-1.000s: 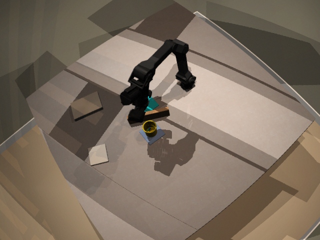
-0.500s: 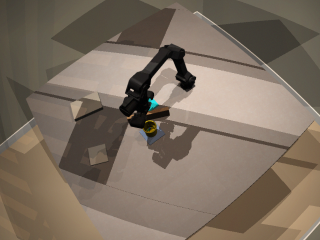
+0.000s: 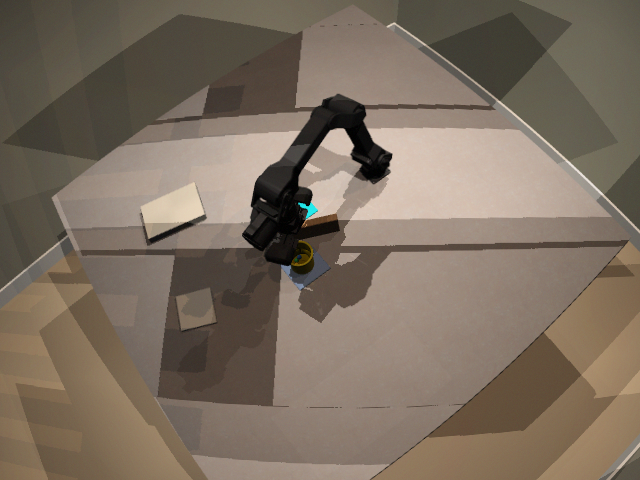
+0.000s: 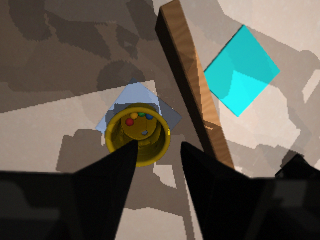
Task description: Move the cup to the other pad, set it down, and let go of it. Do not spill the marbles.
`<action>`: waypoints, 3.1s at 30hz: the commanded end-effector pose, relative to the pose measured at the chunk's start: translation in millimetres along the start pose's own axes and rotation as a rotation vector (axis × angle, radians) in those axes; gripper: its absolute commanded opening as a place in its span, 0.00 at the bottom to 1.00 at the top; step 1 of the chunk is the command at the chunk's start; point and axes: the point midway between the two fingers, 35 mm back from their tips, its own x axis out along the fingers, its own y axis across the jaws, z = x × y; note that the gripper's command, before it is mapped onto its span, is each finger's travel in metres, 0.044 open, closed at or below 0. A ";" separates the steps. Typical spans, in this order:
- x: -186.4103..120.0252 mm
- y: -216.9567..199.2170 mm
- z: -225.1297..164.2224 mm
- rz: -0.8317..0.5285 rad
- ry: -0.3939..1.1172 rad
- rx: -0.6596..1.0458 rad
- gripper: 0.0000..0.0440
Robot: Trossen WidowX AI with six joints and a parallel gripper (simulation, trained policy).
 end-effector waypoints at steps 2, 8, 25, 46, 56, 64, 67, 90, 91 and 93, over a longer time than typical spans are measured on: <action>19.6 -2.2 -1.6 -0.049 0.005 0.014 0.40; 39.4 -3.8 -4.0 -0.082 0.009 0.014 0.41; 97.4 -8.5 -11.6 -0.129 0.026 -0.074 0.25; 59.0 -28.8 -1.5 -0.088 0.008 -0.059 0.04; 28.8 -46.5 10.2 -0.040 0.000 0.032 0.05; 14.6 -57.3 25.7 0.002 -0.016 0.107 0.02; 11.5 -61.2 32.3 0.017 -0.023 0.134 0.02; 16.6 -95.8 72.4 0.101 -0.083 0.298 0.00; 17.9 -97.3 73.4 0.103 -0.085 0.303 0.00; 20.9 -100.2 75.1 0.106 -0.089 0.313 0.00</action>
